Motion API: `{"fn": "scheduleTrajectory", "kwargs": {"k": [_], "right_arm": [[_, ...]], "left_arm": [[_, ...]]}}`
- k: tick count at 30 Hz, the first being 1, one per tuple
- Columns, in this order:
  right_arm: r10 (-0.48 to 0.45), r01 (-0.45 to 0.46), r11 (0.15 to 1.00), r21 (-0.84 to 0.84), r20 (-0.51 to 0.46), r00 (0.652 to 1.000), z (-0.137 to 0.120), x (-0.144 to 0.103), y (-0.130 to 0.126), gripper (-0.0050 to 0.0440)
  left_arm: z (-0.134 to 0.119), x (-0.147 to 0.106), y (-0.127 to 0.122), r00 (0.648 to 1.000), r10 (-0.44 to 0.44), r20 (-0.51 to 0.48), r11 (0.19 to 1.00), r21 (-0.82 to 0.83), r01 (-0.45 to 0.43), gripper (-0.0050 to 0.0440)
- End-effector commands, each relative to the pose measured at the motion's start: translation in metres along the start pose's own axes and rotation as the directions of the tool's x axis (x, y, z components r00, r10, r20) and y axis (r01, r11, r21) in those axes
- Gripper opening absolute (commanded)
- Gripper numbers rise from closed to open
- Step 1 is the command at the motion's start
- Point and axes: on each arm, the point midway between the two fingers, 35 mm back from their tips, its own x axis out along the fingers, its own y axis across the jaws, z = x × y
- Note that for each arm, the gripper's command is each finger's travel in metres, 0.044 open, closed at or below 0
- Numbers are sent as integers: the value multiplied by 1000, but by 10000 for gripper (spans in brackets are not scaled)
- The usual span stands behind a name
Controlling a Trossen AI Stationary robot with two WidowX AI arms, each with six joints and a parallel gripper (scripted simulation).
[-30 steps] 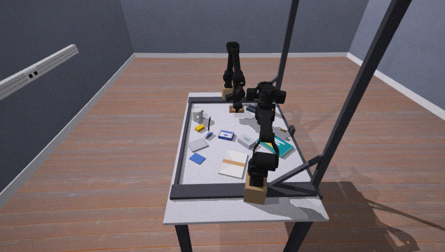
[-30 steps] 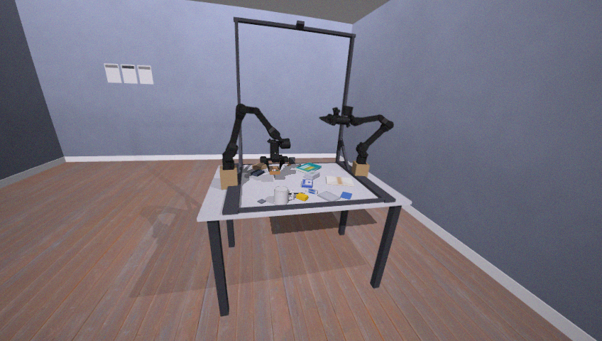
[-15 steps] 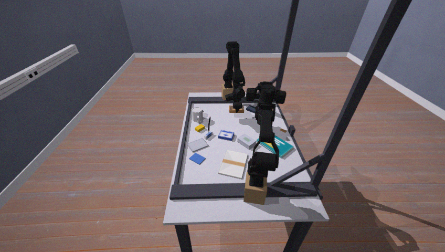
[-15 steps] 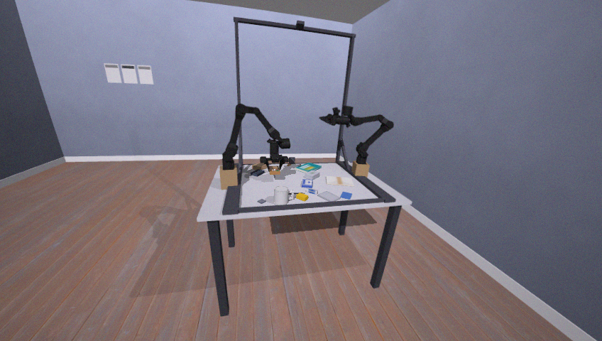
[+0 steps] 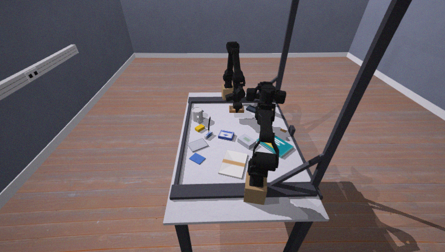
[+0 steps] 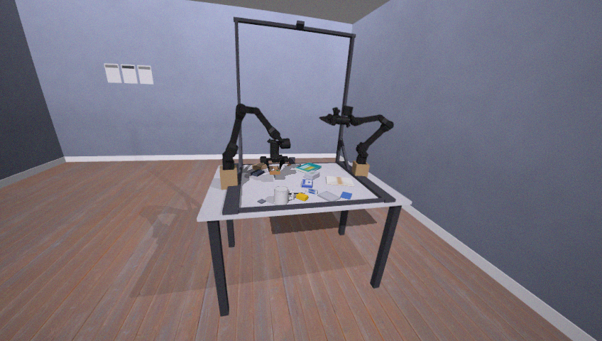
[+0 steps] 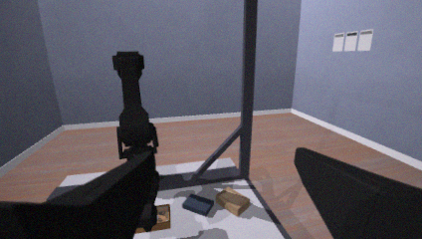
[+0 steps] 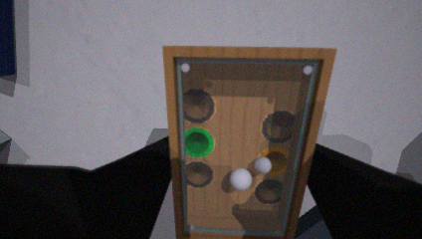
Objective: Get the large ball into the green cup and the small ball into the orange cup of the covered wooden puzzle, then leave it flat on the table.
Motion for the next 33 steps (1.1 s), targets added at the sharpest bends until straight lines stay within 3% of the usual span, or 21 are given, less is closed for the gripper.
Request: {"fn": "scheduleTrajectory", "kwargs": {"k": [1,7,14,16,33], "right_arm": [[17,-17,1000,1,-3,1000,-1,-5,6,-50],[-18,18,1000,-1,-11,1000,-1,-5,8,-50],[40,-40,999,1,5,999,-1,-7,3,-50],[5,-5,1000,0,-28,1000,0,-5,5,-50],[25,-25,1000,1,0,1000,-1,-7,3,-50]], "left_arm": [[8,-1,0,1000,0,18,1000,0,0,400],[8,-1,0,1000,0,18,1000,0,0,400],[8,-1,0,1000,0,18,1000,0,0,400],[8,-1,0,1000,0,18,1000,0,0,400],[8,-1,0,1000,0,18,1000,0,0,400]]}}
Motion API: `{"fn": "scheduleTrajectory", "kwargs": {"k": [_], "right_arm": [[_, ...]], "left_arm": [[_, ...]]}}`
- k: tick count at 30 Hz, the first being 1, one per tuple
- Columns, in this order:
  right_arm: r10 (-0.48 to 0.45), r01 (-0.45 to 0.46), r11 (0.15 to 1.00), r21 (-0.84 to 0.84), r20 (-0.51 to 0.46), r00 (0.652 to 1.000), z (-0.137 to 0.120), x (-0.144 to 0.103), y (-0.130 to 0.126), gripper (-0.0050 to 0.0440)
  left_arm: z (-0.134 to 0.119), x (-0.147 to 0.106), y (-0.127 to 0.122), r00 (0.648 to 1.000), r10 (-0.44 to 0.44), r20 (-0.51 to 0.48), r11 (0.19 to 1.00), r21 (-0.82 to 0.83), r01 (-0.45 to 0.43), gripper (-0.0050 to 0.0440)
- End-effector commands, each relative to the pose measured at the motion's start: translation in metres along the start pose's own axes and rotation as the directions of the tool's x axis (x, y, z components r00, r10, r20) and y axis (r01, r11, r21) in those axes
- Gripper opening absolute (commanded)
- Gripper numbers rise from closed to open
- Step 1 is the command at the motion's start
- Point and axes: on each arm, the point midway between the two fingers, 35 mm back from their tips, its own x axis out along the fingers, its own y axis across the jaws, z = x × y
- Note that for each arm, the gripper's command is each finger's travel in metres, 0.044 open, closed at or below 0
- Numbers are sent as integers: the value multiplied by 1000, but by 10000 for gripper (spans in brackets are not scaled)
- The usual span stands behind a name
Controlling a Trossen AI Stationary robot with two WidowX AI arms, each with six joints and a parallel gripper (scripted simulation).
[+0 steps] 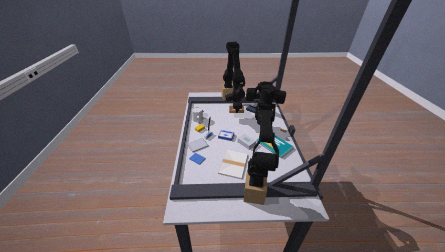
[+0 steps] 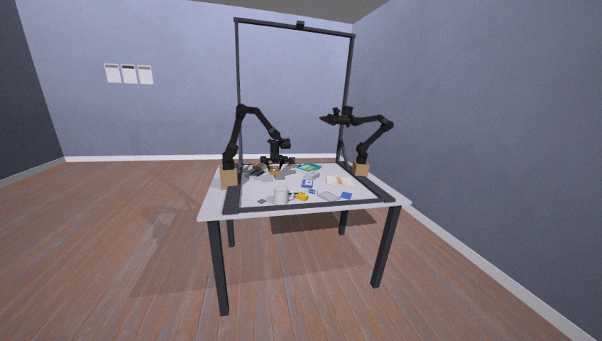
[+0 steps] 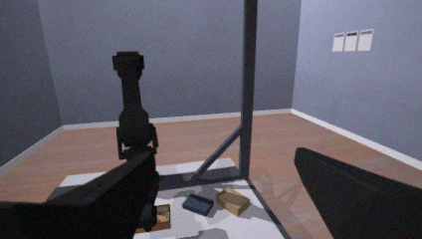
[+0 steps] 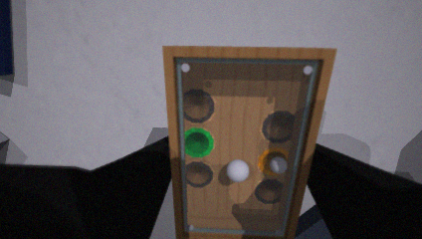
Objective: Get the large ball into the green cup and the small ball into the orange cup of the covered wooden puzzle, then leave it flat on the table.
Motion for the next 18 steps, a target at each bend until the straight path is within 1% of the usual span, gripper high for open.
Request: {"fn": "scheduleTrajectory", "kwargs": {"k": [1,6,7,9,10,13,18], "right_arm": [[31,-31,1000,1,4,1000,-1,-8,3,-50],[28,-28,1000,1,6,1000,-1,-7,3,-50],[42,-42,999,1,20,999,-2,-8,3,-50],[25,-25,1000,-1,10,1000,-2,-6,6,-50],[32,-32,999,1,19,999,-2,-7,5,-50],[38,-38,999,-1,-9,999,0,-8,3,-50],[21,-21,1000,0,-17,1000,0,-5,6,-50]], "left_arm": [[8,-1,0,1000,0,18,1000,0,0,400],[8,-1,0,1000,0,18,1000,0,0,400],[8,-1,0,1000,0,18,1000,0,0,400],[8,-1,0,1000,0,18,1000,0,0,400],[8,-1,0,1000,0,18,1000,0,0,400],[8,-1,0,1000,0,18,1000,0,0,400],[8,-1,0,1000,0,18,1000,0,0,400]]}}
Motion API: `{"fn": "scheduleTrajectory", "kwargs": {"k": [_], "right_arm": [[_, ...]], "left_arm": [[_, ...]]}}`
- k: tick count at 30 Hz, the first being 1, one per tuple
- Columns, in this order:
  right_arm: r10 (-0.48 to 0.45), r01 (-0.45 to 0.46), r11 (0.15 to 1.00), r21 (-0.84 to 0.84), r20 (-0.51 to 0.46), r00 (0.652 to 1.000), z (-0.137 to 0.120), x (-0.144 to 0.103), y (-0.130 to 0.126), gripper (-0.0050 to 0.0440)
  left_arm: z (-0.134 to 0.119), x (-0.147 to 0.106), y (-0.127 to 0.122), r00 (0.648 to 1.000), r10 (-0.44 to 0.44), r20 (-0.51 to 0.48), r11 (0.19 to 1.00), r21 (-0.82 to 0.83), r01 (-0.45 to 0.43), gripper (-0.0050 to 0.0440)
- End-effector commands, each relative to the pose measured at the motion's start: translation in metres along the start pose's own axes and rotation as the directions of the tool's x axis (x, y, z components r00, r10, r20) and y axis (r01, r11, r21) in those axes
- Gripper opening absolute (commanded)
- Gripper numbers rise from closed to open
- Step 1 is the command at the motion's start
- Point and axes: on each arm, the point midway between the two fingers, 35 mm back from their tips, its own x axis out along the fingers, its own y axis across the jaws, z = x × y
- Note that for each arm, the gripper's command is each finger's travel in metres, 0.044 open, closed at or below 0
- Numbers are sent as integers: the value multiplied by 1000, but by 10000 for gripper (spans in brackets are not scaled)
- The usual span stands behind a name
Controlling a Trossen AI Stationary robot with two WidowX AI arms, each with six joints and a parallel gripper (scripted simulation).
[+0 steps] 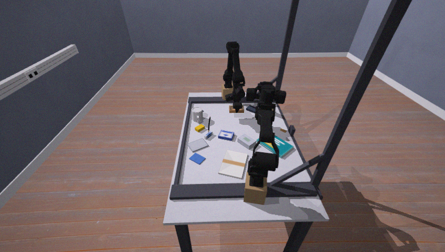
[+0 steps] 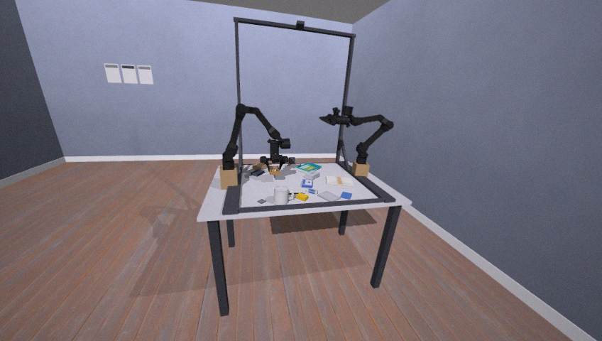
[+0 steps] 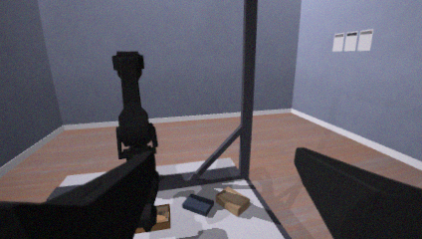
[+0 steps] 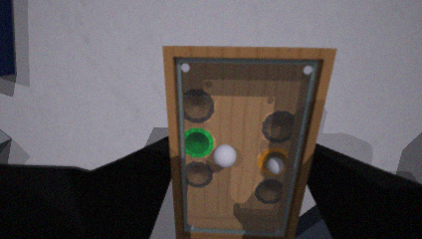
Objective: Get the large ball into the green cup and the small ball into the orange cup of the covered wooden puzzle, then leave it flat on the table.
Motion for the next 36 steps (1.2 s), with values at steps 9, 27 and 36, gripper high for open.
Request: {"fn": "scheduleTrajectory", "kwargs": {"k": [9,27,36], "right_arm": [[0,0,1000,0,9,1000,-2,-5,7,-50],[34,-34,999,0,10,999,-1,-8,3,-50],[24,-24,1000,0,9,1000,-2,-5,6,-50]], "left_arm": [[8,-1,0,1000,0,18,1000,0,0,400],[8,-1,0,1000,0,18,1000,0,0,400],[8,-1,0,1000,0,18,1000,0,0,400]]}}
